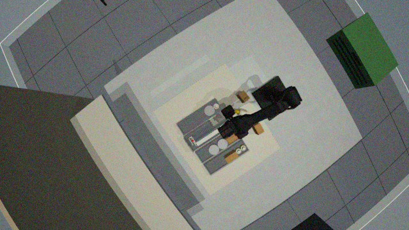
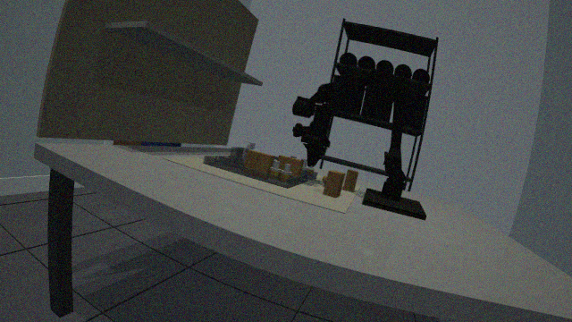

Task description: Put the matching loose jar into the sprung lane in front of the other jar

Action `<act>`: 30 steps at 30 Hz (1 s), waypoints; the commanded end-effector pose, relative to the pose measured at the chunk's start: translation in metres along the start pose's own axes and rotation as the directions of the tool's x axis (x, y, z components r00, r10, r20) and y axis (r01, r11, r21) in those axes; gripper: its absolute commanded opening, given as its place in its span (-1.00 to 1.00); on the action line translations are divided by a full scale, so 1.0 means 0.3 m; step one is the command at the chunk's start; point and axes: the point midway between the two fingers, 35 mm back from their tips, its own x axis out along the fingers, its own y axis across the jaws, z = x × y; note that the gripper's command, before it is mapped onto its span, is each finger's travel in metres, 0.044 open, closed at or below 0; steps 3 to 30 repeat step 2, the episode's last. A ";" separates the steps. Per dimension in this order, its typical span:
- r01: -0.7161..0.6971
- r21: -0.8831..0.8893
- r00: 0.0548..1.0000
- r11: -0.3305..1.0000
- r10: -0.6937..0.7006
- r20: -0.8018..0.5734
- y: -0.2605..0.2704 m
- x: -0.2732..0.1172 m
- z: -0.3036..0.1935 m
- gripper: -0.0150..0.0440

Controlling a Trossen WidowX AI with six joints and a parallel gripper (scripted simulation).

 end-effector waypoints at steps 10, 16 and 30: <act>-0.002 -0.005 1.000 1.000 0.002 -0.004 0.000 0.003 -0.069 0.47; -0.002 -0.005 1.000 1.000 0.002 -0.004 0.000 0.003 -0.069 0.47; -0.002 -0.005 1.000 1.000 0.002 -0.004 0.000 0.003 -0.069 0.47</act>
